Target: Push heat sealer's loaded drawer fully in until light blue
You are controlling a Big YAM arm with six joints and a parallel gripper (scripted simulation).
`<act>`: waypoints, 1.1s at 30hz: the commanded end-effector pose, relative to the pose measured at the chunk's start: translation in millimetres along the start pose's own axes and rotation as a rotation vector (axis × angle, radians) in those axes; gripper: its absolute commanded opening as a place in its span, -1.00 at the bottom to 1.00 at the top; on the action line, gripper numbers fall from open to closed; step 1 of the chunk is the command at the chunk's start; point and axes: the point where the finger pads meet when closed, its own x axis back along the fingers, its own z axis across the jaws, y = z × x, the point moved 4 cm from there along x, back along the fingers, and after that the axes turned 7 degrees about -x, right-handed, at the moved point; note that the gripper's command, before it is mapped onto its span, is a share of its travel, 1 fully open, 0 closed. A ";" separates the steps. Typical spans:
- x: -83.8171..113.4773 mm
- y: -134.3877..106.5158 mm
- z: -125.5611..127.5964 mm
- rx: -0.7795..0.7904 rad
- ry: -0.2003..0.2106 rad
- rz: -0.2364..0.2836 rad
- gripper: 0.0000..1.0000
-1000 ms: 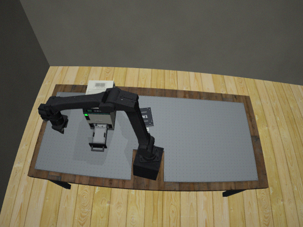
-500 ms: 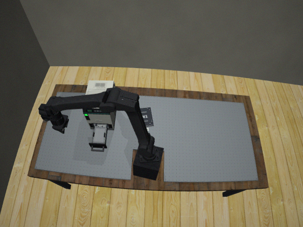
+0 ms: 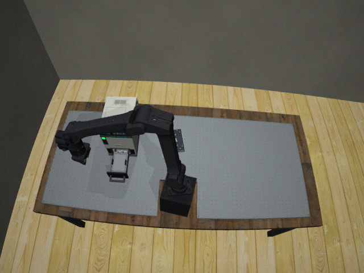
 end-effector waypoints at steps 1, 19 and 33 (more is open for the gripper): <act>-16.0 -6.2 8.4 0.051 -0.018 0.001 -0.10; -40.9 -56.2 5.5 0.092 -0.045 -0.029 -0.10; -70.9 -94.5 3.5 0.109 -0.057 -0.027 -0.10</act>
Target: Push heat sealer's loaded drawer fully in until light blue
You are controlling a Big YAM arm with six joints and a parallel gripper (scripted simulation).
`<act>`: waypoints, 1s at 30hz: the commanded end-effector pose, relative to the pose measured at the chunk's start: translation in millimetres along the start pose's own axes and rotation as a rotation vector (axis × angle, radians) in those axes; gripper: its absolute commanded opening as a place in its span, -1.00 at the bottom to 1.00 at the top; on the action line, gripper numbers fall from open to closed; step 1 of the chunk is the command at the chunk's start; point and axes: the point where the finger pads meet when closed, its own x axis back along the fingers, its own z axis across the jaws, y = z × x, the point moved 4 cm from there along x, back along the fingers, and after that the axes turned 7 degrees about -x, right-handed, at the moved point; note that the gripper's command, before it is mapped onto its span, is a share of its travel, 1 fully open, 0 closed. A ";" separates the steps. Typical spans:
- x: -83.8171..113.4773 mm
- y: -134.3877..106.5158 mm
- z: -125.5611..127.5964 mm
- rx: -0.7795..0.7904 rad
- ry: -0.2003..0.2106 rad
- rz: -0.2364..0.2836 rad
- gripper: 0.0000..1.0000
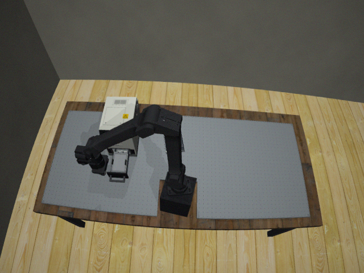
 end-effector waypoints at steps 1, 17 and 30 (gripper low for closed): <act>0.2 -5.9 7.2 0.048 -0.017 -0.037 -0.10; -38.3 -51.7 10.9 0.063 -0.029 -0.025 -0.10; -37.2 -46.0 6.9 0.047 -0.029 -0.026 -0.10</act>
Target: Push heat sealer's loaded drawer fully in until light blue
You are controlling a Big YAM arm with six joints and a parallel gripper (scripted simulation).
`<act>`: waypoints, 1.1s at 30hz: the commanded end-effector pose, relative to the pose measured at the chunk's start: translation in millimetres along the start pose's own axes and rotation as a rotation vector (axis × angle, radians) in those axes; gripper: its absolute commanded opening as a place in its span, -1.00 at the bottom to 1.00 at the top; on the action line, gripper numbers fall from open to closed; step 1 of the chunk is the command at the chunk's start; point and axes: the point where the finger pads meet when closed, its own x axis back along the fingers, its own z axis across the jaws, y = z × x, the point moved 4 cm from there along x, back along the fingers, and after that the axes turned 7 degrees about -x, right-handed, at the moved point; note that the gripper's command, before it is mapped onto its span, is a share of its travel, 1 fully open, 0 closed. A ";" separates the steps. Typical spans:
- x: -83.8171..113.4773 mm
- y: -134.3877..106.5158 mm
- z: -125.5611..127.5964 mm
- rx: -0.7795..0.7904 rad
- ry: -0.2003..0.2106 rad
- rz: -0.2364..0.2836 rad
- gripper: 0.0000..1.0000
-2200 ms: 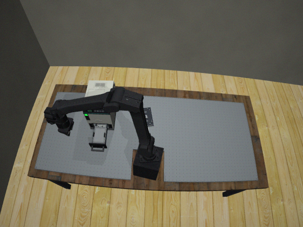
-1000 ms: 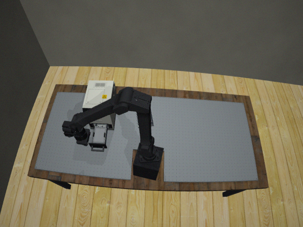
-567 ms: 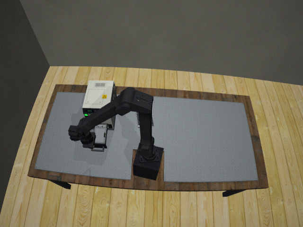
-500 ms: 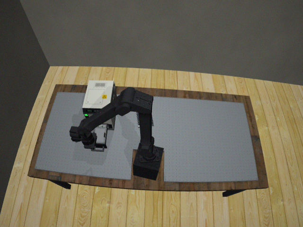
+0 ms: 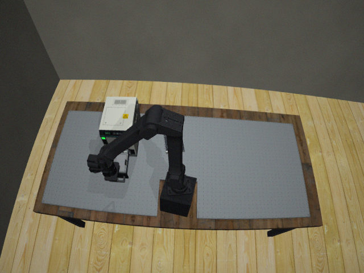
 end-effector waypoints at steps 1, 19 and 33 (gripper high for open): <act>6.7 12.2 0.5 0.000 0.000 -0.032 -0.10; -31.8 1.0 -2.8 0.002 -0.001 -0.003 -0.10; -51.9 0.6 -2.8 0.002 -0.001 -0.003 -0.10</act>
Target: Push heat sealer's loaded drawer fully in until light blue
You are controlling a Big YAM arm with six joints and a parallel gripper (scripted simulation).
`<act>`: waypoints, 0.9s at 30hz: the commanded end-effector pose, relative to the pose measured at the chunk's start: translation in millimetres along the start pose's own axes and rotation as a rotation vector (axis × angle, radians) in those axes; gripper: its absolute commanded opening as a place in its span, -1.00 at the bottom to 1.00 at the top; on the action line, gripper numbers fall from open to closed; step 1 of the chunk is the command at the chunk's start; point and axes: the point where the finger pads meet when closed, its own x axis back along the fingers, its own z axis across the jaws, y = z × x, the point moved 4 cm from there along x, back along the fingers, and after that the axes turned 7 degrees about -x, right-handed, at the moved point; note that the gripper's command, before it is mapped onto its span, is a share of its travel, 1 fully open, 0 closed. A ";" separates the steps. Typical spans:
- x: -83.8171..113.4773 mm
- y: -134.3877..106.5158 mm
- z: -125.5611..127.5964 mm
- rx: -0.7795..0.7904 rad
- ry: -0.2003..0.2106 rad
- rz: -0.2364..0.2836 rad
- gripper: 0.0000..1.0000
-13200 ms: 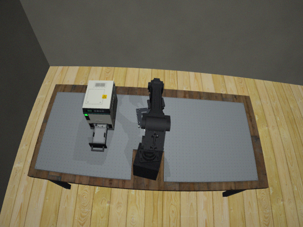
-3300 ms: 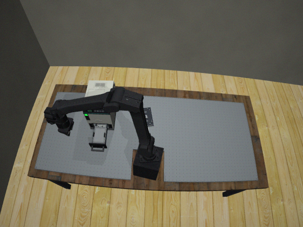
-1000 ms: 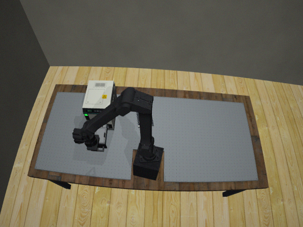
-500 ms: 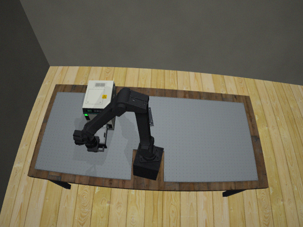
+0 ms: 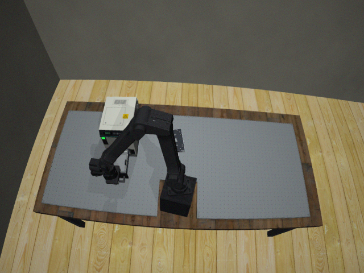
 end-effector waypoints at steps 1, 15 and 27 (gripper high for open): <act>-12.9 -3.1 -5.7 -0.005 -0.001 0.007 -0.10; -19.1 0.6 -6.3 -0.011 -0.002 -0.010 -0.10; -19.2 0.6 -6.3 -0.011 -0.002 -0.010 -0.10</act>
